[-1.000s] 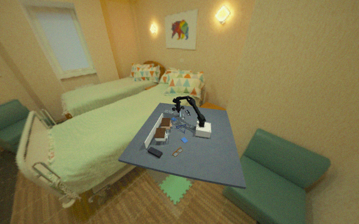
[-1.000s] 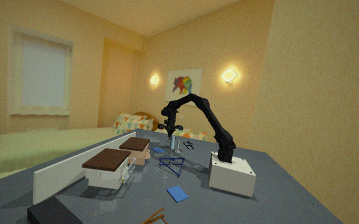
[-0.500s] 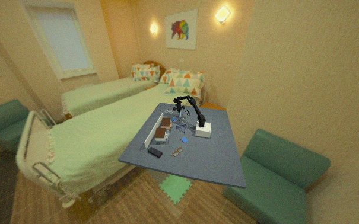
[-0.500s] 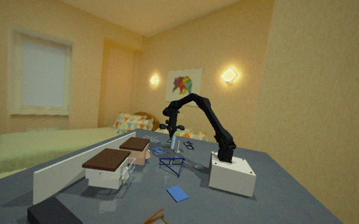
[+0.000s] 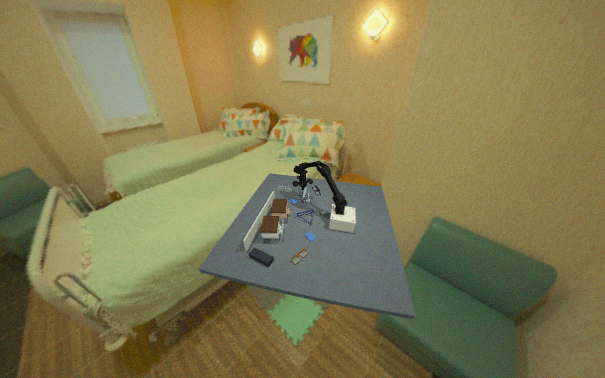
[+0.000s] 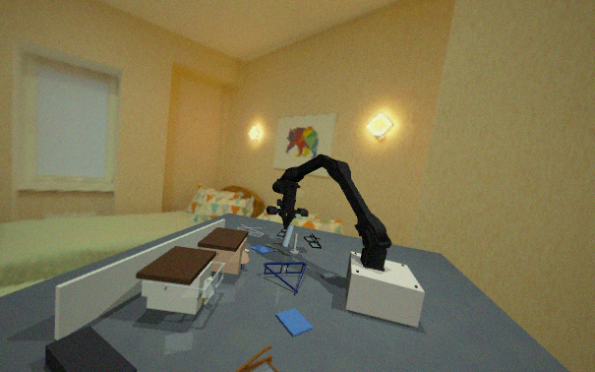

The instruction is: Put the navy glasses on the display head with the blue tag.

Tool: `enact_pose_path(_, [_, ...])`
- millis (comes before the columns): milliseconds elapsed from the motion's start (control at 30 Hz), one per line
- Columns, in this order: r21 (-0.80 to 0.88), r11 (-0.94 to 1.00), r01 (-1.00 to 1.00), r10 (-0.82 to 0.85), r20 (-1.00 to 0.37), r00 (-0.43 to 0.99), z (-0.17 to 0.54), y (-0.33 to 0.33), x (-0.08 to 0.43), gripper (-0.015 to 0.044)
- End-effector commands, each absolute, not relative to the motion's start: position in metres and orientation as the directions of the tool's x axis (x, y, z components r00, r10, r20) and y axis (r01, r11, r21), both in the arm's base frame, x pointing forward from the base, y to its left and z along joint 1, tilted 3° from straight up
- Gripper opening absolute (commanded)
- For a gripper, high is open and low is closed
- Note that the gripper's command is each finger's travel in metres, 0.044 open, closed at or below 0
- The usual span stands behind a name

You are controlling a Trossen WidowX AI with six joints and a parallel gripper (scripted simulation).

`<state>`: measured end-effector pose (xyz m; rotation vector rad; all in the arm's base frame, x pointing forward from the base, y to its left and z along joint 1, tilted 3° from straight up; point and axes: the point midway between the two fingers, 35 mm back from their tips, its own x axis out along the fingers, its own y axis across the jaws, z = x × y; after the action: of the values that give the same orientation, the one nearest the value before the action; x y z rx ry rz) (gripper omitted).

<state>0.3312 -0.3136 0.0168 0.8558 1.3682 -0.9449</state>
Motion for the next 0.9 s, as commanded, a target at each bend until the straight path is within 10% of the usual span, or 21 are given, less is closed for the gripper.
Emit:
enact_pose_path(0, [-0.043,0.4,0.915,-0.052,-0.998,-0.024,0.017,-0.316,0.328,0.0])
enact_pose_path(867, [-0.044,0.4,0.915,-0.053,-0.998,-0.025,0.018,-0.323,0.308,0.0])
